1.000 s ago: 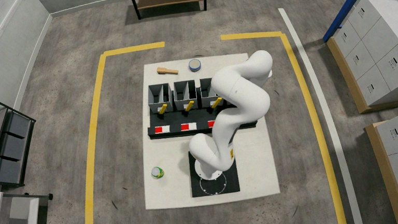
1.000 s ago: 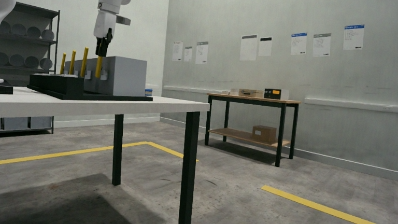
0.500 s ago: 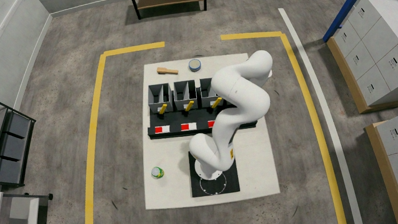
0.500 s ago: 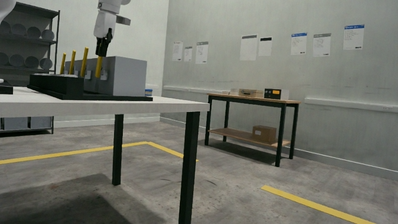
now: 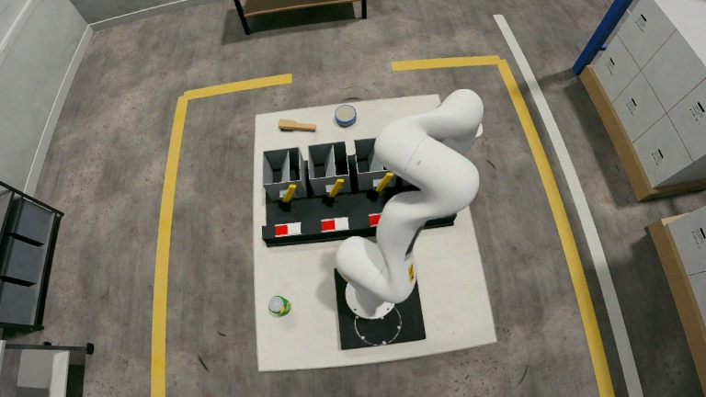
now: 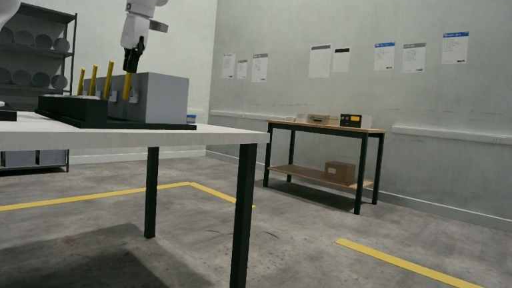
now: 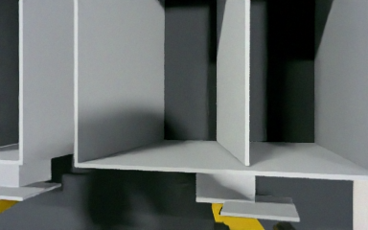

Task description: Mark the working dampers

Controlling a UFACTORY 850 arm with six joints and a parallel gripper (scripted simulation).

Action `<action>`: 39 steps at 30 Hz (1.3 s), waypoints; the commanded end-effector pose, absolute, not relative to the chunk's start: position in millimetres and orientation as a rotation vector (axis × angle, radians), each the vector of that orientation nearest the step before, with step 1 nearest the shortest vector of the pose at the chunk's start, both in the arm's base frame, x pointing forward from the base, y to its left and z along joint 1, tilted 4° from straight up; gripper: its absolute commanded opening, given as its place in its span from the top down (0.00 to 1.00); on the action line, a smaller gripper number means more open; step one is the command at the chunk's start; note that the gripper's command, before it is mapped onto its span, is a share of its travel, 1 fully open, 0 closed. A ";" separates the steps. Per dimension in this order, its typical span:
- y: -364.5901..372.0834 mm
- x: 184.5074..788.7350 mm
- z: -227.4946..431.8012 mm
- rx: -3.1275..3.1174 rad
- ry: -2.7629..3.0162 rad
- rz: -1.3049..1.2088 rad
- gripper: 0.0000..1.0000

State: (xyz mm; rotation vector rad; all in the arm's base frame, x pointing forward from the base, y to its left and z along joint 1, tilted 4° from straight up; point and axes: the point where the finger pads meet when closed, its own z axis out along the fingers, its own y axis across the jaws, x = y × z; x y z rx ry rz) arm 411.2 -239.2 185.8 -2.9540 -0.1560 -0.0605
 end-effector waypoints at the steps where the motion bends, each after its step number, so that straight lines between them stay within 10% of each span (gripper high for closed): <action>1: -239.7 411.7 186.5 -2.954 -0.156 -0.062 0.81; 39: -253.8 413.3 182.8 -2.808 -0.154 -0.049 0.81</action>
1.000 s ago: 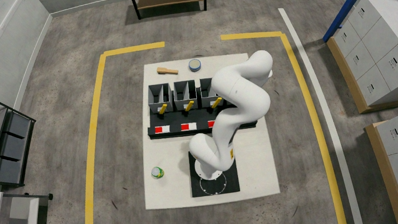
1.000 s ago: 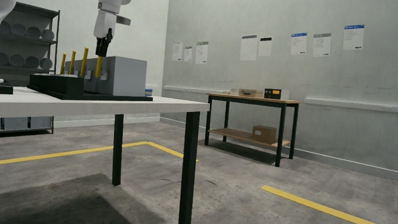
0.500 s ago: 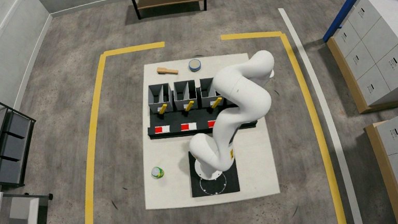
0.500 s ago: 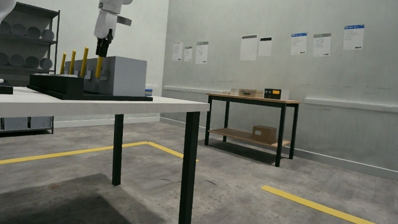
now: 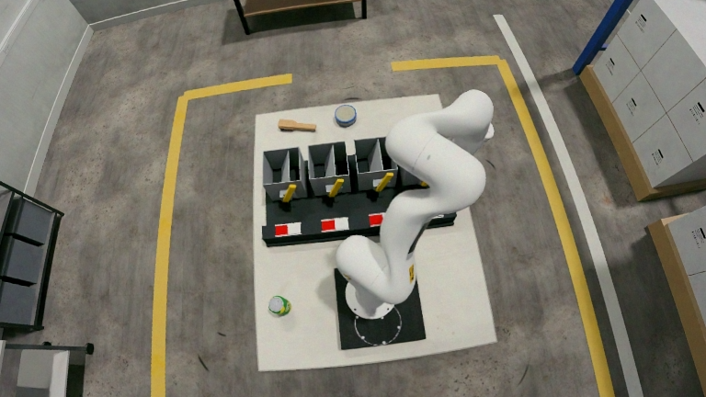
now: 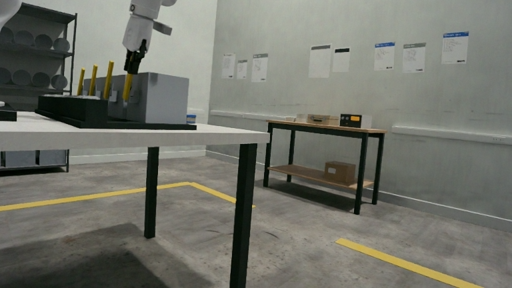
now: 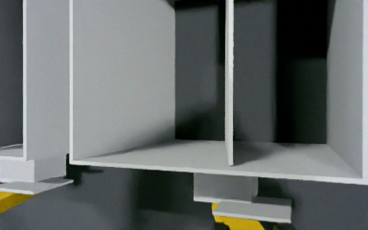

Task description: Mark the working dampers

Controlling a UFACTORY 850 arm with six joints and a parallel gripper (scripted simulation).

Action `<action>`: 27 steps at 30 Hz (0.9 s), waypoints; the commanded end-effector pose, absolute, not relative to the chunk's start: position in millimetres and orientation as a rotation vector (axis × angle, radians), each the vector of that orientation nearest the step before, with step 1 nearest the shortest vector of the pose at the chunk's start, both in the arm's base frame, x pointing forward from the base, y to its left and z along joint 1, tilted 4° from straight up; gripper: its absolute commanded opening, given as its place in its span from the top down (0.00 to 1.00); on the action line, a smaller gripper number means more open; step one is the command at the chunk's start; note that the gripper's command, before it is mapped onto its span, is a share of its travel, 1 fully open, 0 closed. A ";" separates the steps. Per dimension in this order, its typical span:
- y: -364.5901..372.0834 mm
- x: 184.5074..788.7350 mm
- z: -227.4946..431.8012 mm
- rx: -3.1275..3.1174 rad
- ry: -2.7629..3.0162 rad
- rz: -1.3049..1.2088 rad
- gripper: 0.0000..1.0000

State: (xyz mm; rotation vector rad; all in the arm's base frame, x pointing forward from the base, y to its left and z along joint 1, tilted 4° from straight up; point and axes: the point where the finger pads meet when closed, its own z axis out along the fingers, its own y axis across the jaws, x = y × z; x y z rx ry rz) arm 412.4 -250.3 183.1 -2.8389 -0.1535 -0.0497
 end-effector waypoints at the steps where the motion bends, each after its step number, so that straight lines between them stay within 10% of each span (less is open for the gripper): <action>1: -254.6 413.4 182.5 -2.799 -0.154 -0.048 0.81; 27: -272.3 415.6 174.2 -2.603 -0.150 -0.031 0.81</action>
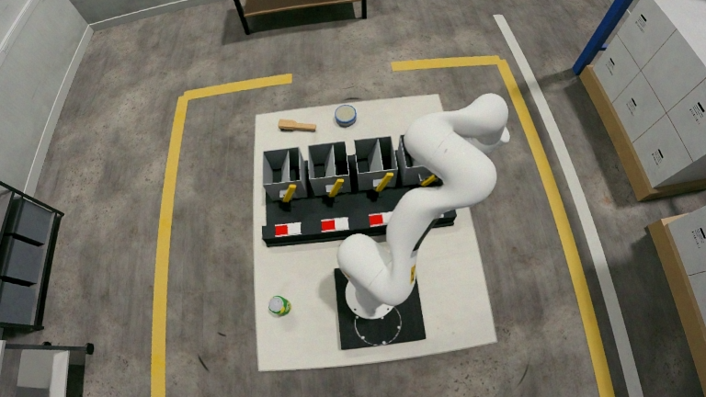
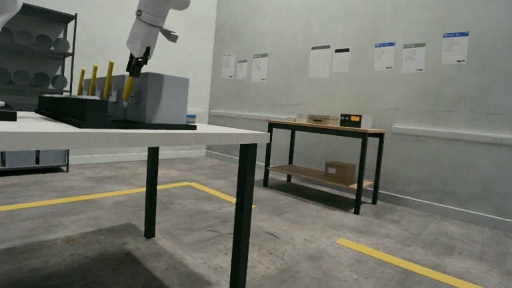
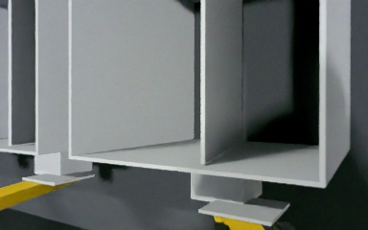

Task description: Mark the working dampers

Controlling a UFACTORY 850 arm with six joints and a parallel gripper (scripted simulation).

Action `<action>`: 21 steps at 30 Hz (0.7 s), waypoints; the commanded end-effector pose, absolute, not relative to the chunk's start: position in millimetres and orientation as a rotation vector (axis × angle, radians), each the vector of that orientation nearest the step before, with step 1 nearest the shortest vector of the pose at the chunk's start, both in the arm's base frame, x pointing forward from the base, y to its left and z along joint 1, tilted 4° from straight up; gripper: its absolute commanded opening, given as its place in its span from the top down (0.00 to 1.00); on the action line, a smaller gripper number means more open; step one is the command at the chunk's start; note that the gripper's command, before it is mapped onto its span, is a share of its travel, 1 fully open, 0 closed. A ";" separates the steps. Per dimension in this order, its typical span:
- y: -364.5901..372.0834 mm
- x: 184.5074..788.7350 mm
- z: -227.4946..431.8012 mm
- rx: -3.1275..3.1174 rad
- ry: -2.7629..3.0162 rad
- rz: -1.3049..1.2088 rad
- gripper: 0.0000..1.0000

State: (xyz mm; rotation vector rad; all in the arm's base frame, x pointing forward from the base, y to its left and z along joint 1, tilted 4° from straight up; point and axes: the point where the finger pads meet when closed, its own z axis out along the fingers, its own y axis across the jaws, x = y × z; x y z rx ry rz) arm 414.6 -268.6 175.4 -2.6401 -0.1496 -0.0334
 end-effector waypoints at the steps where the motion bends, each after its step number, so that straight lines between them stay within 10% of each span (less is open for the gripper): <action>1: -272.8 415.6 173.9 -2.596 -0.150 -0.030 0.81; 21: -278.5 416.4 170.2 -2.529 -0.148 -0.025 0.81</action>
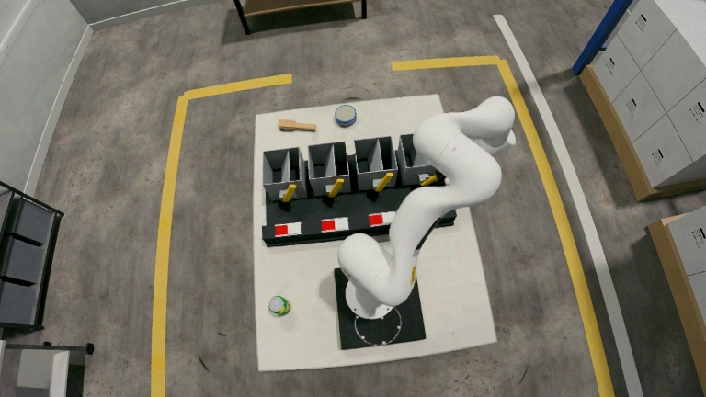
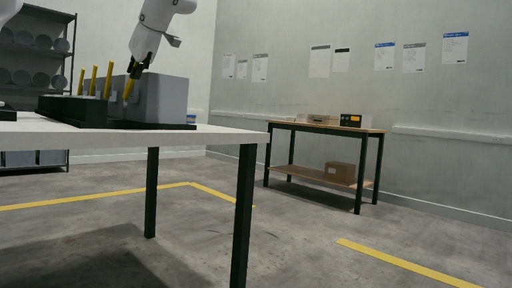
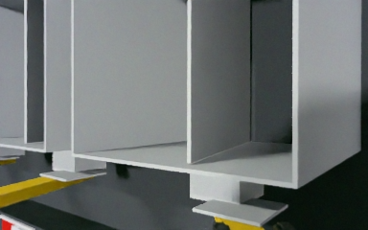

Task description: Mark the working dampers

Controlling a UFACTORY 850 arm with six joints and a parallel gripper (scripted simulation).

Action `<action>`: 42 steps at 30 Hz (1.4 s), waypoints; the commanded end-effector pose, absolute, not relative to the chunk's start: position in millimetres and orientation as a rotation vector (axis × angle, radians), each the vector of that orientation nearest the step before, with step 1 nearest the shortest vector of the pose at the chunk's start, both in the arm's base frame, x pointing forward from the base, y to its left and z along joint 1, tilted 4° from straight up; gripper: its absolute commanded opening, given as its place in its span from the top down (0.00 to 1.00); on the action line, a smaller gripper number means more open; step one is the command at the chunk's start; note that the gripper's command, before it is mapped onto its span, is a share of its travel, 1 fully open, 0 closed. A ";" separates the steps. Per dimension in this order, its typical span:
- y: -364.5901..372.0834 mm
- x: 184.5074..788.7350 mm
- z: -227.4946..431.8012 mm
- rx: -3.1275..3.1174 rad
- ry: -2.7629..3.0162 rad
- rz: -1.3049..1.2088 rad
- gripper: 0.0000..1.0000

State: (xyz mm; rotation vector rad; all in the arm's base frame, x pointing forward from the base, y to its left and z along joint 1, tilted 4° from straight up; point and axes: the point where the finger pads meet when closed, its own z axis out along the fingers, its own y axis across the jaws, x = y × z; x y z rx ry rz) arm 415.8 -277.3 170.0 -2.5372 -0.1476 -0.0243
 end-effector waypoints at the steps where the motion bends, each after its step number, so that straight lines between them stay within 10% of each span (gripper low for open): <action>1: -278.6 416.4 170.1 -2.527 -0.148 -0.025 0.81; 27: -279.2 416.5 169.7 -2.520 -0.148 -0.024 0.81; 42: -279.2 416.5 169.7 -2.520 -0.148 -0.024 0.61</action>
